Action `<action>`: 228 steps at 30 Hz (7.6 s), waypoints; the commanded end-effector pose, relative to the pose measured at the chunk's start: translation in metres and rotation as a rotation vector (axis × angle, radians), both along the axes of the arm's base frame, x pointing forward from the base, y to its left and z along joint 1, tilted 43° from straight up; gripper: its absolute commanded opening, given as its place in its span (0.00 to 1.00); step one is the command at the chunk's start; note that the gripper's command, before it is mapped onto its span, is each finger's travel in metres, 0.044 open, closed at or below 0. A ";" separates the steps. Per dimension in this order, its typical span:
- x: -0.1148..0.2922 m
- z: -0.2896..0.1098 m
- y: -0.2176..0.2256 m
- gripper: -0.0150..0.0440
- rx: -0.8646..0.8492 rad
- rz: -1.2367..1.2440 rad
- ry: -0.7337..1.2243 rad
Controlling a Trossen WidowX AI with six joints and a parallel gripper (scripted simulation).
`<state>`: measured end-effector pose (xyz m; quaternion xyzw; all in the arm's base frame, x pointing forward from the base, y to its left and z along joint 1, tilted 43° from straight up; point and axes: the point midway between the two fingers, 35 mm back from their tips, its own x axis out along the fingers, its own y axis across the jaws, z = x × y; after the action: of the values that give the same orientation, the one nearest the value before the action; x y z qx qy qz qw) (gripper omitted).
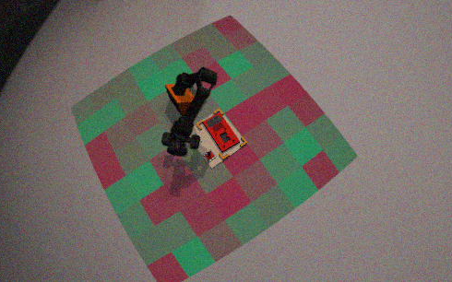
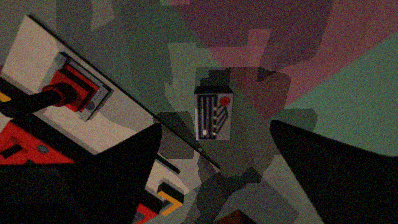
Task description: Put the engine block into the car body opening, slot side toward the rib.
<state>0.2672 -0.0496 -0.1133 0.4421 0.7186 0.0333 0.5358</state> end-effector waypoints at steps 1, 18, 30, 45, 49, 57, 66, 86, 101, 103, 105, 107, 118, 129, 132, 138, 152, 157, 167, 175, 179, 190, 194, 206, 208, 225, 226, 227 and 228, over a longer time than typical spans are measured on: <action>-0.002 -0.005 0.006 1.00 0.006 -0.002 0.009; -0.003 -0.020 0.021 0.91 0.008 -0.002 0.008; -0.003 -0.020 0.021 0.48 0.008 -0.002 0.008; 0.005 -0.011 0.005 0.25 -0.016 -0.043 0.013; 0.007 -0.004 -0.003 0.25 -0.016 -0.039 0.013; 0.008 0.013 -0.019 0.25 -0.015 -0.030 0.012; 0.008 0.035 -0.038 0.25 -0.010 -0.021 0.012; 0.006 0.074 -0.060 0.25 -0.002 0.013 -0.004; 0.029 0.087 -0.026 0.25 -0.021 0.103 -0.088; 0.032 0.089 -0.021 0.25 -0.023 0.115 -0.099; 0.035 0.091 -0.016 0.25 -0.024 0.127 -0.111; 0.037 0.093 -0.011 0.25 -0.025 0.139 -0.122; 0.048 0.102 0.014 0.25 -0.039 0.202 -0.180; 0.053 0.111 0.039 0.25 -0.050 0.262 -0.224; 0.054 0.113 0.046 0.25 -0.052 0.279 -0.234; 0.057 0.120 0.063 0.25 -0.040 0.315 -0.272; 0.060 0.137 0.103 0.25 -0.006 0.402 -0.360; 0.060 0.143 0.117 0.25 0.008 0.432 -0.390; 0.058 0.155 0.145 0.25 0.039 0.491 -0.446; 0.060 0.157 0.148 0.52 0.042 0.496 -0.451; 0.060 0.157 0.148 0.52 0.041 0.493 -0.448; 0.060 0.156 0.147 0.52 0.041 0.490 -0.445; 0.060 0.156 0.147 0.52 0.041 0.490 -0.445; 0.060 0.157 0.148 0.52 0.042 0.496 -0.451; 0.060 0.157 0.148 0.52 0.042 0.497 -0.452; 0.059 0.154 0.150 0.52 0.042 0.495 -0.450; 0.059 0.154 0.150 0.52 0.042 0.494 -0.449; 0.059 0.154 0.150 0.52 0.041 0.492 -0.447; 0.059 0.154 0.150 0.52 0.041 0.491 -0.446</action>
<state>0.3268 0.0993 0.0411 0.2446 0.6666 0.2735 0.6488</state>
